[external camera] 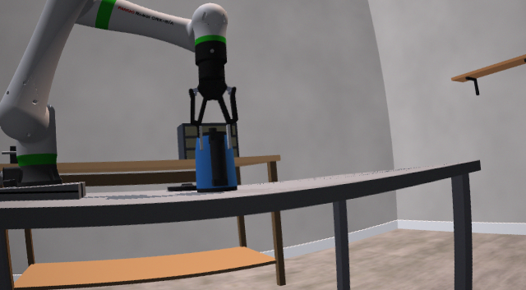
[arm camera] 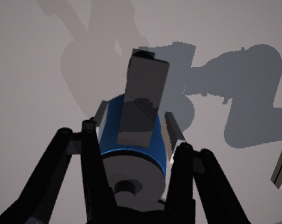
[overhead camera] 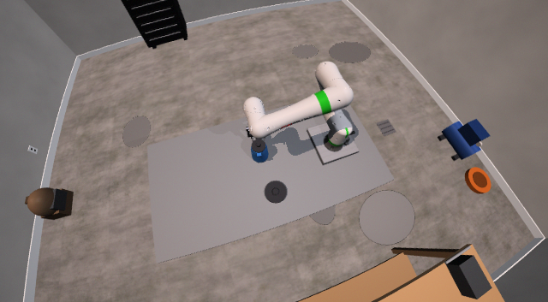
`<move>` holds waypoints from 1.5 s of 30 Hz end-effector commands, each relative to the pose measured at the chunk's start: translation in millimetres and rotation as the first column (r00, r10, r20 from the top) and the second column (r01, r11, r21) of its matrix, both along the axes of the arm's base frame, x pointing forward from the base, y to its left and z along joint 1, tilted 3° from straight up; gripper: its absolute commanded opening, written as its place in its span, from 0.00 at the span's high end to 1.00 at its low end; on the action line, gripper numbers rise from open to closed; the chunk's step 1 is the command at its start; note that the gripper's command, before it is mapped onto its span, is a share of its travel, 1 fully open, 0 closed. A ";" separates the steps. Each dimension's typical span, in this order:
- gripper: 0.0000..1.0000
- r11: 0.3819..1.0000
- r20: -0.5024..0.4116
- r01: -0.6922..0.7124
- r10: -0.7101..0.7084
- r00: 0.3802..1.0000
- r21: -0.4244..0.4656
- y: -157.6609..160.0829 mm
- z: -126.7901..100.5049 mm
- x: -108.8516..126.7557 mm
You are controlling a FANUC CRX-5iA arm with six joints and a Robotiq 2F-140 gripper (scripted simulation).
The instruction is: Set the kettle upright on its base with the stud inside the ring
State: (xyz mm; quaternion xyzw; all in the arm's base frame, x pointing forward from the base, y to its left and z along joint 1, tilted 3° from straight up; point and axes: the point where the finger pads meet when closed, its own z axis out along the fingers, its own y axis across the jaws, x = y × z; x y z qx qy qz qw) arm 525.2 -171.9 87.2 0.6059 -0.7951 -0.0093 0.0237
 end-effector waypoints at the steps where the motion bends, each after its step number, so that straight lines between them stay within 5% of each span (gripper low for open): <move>1: 0.53 1.000 0.001 0.000 0.000 1.000 0.000 -0.1 -3.5 0.0; 40: 0.53 1.000 0.001 0.000 0.000 1.000 0.000 -0.1 -4.5 0.0; 41: 1.00 1.000 0.001 0.000 0.000 1.000 0.000 -0.1 -4.5 0.0; 45: 1.00 1.000 0.001 0.000 0.000 1.000 0.000 -0.1 -4.5 0.0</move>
